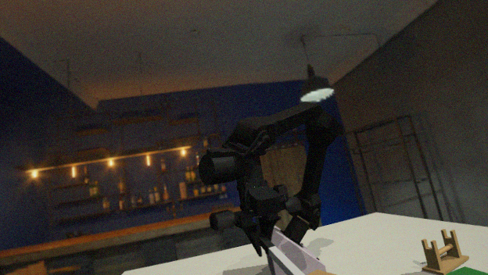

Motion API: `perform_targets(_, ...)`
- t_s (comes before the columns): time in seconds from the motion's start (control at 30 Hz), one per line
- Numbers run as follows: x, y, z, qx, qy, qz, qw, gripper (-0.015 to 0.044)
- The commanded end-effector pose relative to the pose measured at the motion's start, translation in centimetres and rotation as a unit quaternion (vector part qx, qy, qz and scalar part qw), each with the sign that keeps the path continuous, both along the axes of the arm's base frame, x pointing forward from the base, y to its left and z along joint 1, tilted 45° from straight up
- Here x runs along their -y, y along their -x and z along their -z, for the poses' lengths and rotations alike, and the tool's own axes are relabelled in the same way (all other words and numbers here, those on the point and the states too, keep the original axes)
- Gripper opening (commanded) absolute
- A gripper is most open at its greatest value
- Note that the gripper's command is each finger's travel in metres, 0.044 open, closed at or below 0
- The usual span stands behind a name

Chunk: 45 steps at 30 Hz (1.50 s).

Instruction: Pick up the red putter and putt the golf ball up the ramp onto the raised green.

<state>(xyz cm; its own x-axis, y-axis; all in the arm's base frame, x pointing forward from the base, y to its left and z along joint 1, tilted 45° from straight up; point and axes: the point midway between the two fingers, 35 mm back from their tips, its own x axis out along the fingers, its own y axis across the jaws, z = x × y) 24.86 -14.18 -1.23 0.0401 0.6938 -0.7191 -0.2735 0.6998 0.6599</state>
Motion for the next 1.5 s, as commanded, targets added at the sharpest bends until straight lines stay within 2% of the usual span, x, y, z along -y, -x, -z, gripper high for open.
perform_targets(0.0, 2.2, 1.1, 2.2, -0.044, 0.002, 0.051, 0.998, 0.0)
perform_targets(0.27, 4.5, 3.3, 5.3, -0.12, -0.003, 0.122, 0.985, 0.0)
perform_targets(1.47, 0.1, 3.1, 10.0, -0.121, -0.004, 0.123, 0.985, 0.0)
